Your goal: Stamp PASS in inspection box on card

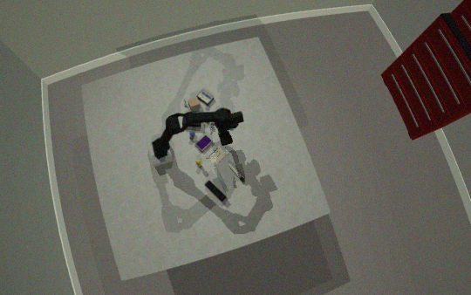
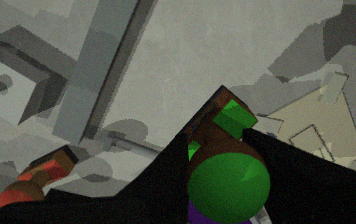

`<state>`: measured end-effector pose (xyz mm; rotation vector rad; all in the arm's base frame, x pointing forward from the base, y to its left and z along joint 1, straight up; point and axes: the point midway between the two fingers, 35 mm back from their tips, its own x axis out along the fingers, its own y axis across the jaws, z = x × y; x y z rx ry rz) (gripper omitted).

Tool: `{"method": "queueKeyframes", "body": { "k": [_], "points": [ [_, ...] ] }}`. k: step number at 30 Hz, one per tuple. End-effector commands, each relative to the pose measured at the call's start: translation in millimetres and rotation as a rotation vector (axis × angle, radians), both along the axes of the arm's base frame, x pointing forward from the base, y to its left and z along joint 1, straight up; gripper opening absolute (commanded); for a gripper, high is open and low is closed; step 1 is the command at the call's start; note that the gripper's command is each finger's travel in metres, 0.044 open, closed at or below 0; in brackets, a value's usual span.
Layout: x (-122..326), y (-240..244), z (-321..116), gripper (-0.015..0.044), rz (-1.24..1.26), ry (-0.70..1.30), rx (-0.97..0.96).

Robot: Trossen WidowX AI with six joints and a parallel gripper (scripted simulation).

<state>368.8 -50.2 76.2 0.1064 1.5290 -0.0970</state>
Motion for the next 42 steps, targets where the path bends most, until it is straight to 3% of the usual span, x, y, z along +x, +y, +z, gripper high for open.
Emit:
{"method": "queueKeyframes", "body": {
  "k": [1, 22, 42],
  "points": [
    [-0.2, 0.4, 2.8, 0.0, 0.006, -0.002, 0.003],
    [-3.8, 0.6, 12.4, 0.0, 0.006, -0.002, 0.004],
    [-80.7, 7.0, 14.3, 0.0, 0.006, 0.004, 0.005]
  ]
}}
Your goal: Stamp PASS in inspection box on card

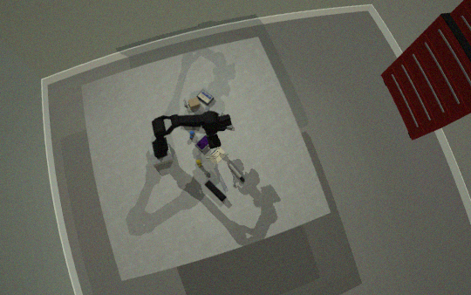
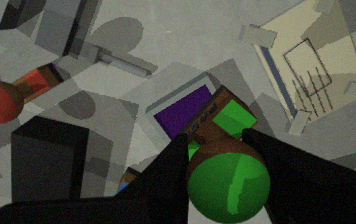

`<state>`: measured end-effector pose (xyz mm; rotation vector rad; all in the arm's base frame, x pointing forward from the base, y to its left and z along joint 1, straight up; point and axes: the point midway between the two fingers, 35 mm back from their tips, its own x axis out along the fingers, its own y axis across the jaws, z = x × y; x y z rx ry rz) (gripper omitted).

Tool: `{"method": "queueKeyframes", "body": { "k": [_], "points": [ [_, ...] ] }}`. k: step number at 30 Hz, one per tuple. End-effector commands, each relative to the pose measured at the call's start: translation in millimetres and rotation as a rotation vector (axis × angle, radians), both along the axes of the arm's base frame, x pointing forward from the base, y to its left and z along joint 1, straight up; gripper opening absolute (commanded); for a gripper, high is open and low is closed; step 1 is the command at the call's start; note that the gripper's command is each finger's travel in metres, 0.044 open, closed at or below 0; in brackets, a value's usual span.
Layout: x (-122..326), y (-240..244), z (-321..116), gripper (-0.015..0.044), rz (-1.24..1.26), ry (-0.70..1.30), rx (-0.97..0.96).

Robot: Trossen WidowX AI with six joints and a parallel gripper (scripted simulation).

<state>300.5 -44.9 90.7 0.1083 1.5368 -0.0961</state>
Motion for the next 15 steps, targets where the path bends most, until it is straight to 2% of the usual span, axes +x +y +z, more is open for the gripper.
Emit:
{"method": "queueKeyframes", "body": {
  "k": [1, 8, 15],
  "points": [
    [-16.4, 2.1, -0.7, 0.0, 0.006, -0.003, 0.003],
    [-41.5, 4.8, -4.8, 0.0, 0.006, -0.001, 0.003],
    [-41.9, 4.8, -7.3, 0.0, 0.006, -0.001, 0.003]
  ]
}}
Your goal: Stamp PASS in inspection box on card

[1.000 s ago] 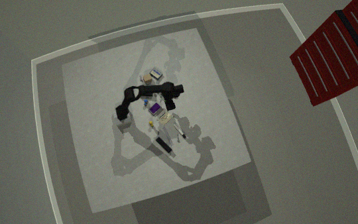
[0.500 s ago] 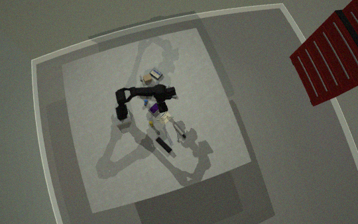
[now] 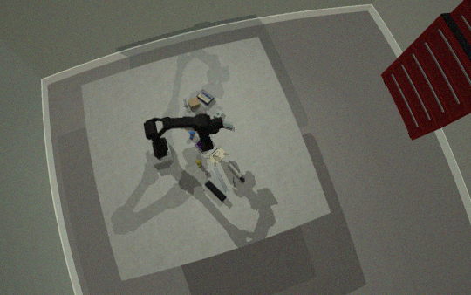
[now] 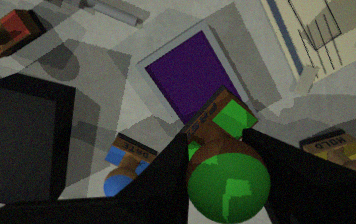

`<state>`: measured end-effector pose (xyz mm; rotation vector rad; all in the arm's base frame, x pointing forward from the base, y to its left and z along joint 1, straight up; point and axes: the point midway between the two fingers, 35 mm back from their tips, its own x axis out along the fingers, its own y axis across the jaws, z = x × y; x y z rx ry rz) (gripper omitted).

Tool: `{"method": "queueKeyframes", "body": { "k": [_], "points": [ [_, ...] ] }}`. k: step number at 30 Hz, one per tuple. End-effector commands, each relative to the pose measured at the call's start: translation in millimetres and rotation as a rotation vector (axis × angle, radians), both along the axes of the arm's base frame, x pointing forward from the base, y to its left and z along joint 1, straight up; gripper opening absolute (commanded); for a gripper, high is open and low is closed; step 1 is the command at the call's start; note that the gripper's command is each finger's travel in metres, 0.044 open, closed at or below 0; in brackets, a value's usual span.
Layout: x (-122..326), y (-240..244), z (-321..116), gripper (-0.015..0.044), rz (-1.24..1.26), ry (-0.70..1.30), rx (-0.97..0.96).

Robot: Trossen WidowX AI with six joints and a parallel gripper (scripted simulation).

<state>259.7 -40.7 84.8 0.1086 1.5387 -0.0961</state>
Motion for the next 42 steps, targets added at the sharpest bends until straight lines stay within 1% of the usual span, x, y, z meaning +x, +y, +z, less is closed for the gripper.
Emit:
{"method": "queueKeyframes", "body": {
  "k": [1, 42],
  "points": [
    [-1.0, 0.6, -2.0, 0.0, 0.006, -0.003, 0.003],
    [0.7, 0.3, -29.3, 0.0, 0.003, -0.003, 0.004]
  ]
}}
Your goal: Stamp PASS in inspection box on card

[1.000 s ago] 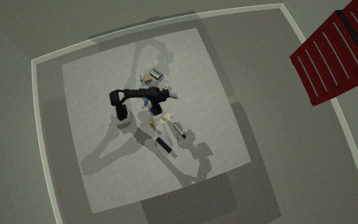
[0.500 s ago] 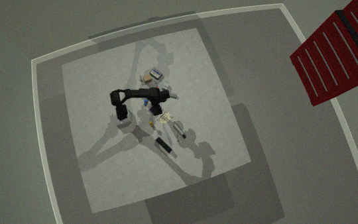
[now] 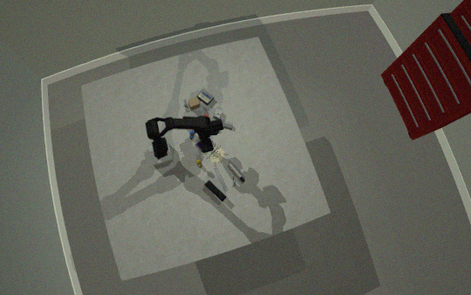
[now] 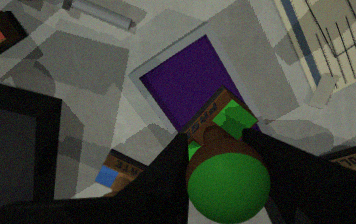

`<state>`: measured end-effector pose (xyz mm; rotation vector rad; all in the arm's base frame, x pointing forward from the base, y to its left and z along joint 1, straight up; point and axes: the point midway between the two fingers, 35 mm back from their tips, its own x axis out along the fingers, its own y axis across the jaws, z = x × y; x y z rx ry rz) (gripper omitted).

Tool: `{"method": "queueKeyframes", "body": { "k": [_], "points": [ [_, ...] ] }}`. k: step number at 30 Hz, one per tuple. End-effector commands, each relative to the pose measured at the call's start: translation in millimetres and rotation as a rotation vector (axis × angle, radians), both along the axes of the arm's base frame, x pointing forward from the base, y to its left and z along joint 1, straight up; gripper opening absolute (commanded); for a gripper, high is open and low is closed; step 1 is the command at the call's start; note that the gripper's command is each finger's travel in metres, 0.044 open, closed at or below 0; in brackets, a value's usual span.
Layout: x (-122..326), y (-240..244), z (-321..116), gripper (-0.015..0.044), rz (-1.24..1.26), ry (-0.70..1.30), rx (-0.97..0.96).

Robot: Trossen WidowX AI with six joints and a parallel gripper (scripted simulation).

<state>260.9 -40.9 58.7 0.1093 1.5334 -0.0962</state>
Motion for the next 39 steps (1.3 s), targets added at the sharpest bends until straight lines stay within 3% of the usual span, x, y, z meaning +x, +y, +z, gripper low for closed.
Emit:
{"method": "queueKeyframes", "body": {
  "k": [1, 39],
  "points": [
    [-0.4, 0.5, -3.8, 0.0, 0.003, 0.002, 0.004],
    [-1.4, 0.7, -26.4, 0.0, 0.0, 0.003, 0.005]
  ]
}}
